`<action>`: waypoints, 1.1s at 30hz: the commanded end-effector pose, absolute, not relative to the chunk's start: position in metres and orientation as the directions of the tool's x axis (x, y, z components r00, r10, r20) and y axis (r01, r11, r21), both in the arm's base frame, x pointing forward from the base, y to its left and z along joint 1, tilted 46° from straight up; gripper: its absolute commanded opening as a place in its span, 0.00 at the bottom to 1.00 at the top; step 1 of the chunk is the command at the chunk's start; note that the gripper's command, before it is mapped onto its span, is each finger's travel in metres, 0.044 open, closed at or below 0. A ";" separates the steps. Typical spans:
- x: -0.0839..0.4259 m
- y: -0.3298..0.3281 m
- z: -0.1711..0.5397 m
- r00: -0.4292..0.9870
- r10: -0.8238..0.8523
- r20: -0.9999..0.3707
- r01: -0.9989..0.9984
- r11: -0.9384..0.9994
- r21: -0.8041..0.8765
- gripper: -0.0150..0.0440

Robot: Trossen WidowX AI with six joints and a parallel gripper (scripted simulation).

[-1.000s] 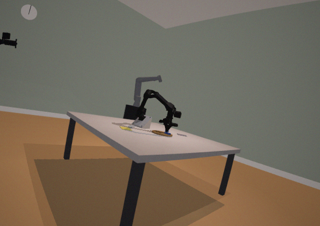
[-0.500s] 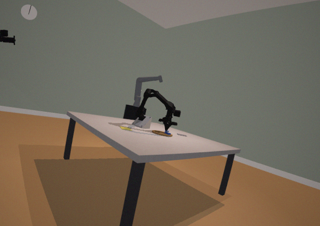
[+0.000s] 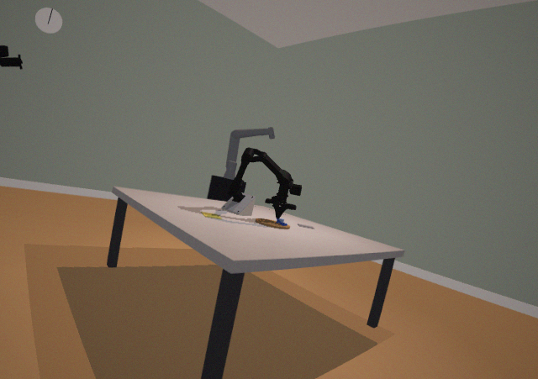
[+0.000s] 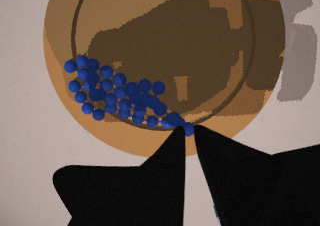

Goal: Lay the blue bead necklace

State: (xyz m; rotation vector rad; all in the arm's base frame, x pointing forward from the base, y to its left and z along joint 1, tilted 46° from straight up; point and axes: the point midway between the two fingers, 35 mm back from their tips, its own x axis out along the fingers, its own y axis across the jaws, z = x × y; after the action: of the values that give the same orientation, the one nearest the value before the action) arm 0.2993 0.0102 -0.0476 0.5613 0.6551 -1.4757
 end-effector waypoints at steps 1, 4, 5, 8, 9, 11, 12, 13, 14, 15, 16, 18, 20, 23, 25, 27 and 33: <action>0.297 0.008 -0.051 -0.020 -0.710 -0.704 0.998 0.025 -0.053 0.25; 0.297 0.004 -0.055 -0.020 -0.710 -0.704 0.998 0.025 -0.053 0.25; 0.297 0.003 -0.056 -0.020 -0.710 -0.704 0.998 0.025 -0.053 0.25; 0.297 -0.001 -0.059 -0.020 -0.710 -0.704 0.998 0.025 -0.053 0.25; 0.297 -0.002 -0.060 -0.020 -0.710 -0.704 0.998 0.025 -0.053 0.25; 0.297 -0.003 -0.062 -0.020 -0.710 -0.704 0.998 0.025 -0.053 0.25; 0.297 -0.004 -0.062 -0.020 -0.710 -0.704 0.998 0.025 -0.053 0.25; 0.297 -0.004 -0.062 -0.020 -0.710 -0.704 0.998 0.025 -0.053 0.25; 0.297 -0.004 -0.062 -0.020 -0.710 -0.704 0.998 0.025 -0.053 0.25; 0.297 -0.004 -0.062 -0.020 -0.710 -0.704 0.998 0.025 -0.053 0.25; 0.297 -0.004 -0.062 -0.020 -0.710 -0.704 0.998 0.025 -0.053 0.25; 0.297 -0.004 -0.062 -0.020 -0.710 -0.704 0.998 0.025 -0.053 0.25; 0.297 -0.004 -0.062 -0.020 -0.710 -0.704 0.998 0.025 -0.053 0.25; 0.297 -0.004 -0.062 -0.020 -0.710 -0.704 0.998 0.025 -0.053 0.25; 0.297 -0.004 -0.062 -0.020 -0.710 -0.704 0.998 0.025 -0.053 0.25; 0.297 -0.004 -0.062 -0.020 -0.710 -0.704 0.998 0.025 -0.053 0.25; 0.297 -0.004 -0.062 -0.020 -0.710 -0.704 0.998 0.025 -0.053 0.25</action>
State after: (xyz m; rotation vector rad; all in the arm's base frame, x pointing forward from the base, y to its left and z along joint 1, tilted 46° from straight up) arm 0.3029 0.0031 -0.0567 0.5801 0.6440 -1.4569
